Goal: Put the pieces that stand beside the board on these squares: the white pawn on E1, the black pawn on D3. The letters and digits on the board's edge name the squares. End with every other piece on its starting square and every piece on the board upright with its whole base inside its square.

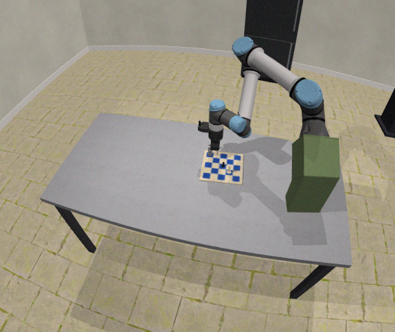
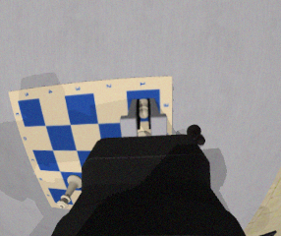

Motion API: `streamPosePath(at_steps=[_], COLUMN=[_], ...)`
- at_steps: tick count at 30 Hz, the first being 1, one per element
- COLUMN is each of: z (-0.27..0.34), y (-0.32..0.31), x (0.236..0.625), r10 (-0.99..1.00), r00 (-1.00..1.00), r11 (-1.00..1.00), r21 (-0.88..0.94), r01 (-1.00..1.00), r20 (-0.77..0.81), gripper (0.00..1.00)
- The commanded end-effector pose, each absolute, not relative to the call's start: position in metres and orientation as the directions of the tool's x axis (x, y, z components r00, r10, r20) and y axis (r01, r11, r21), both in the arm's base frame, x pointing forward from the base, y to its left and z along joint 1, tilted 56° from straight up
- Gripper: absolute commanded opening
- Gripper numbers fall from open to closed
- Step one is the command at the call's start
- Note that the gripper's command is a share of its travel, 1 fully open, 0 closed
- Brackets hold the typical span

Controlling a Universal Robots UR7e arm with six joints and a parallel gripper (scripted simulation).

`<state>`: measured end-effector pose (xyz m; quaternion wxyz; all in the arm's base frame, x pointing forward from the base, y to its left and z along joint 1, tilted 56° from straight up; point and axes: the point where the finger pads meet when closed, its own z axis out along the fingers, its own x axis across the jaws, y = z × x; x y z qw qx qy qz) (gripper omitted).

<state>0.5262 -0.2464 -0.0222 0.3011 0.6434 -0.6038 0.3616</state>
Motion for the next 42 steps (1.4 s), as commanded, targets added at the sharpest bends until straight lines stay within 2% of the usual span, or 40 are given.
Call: streamPosePath(at_steps=[1, 28, 29, 31, 32, 34, 35, 39, 40, 42], z=[-0.0218, -0.0218, -0.0218, -0.0218, -0.0218, -0.0218, -0.0218, -0.0218, -0.0218, -0.0218], y=[-0.2460, -0.2460, -0.2460, -0.2460, -0.2460, -0.2460, -0.2460, -0.2460, -0.2460, -0.2460], x=[0.5266, 0.5266, 0.5266, 0.5266, 0.5266, 0.5266, 0.5266, 0.5266, 0.5266, 0.5266], r10=[-0.559, -0.559, -0.559, -0.559, -0.559, -0.559, -0.559, -0.559, -0.559, -0.559], r00=[0.009, 0.009, 0.009, 0.009, 0.009, 0.009, 0.009, 0.009, 0.009, 0.009], r11=[-0.090, -0.090, -0.090, -0.090, -0.090, -0.090, -0.090, -0.090, -0.090, -0.090], r21=[-0.050, -0.050, -0.050, -0.050, -0.050, -0.050, -0.050, -0.050, -0.050, -0.050], r01=[-0.995, -0.995, -0.995, -0.995, -0.995, -0.995, -0.995, -0.995, -0.995, -0.995], r20=[0.829, 0.829, 0.829, 0.829, 0.829, 0.829, 0.829, 0.829, 0.829, 0.829], gripper=[0.00, 0.00, 0.14, 0.14, 0.27, 0.27, 0.41, 0.41, 0.54, 0.54])
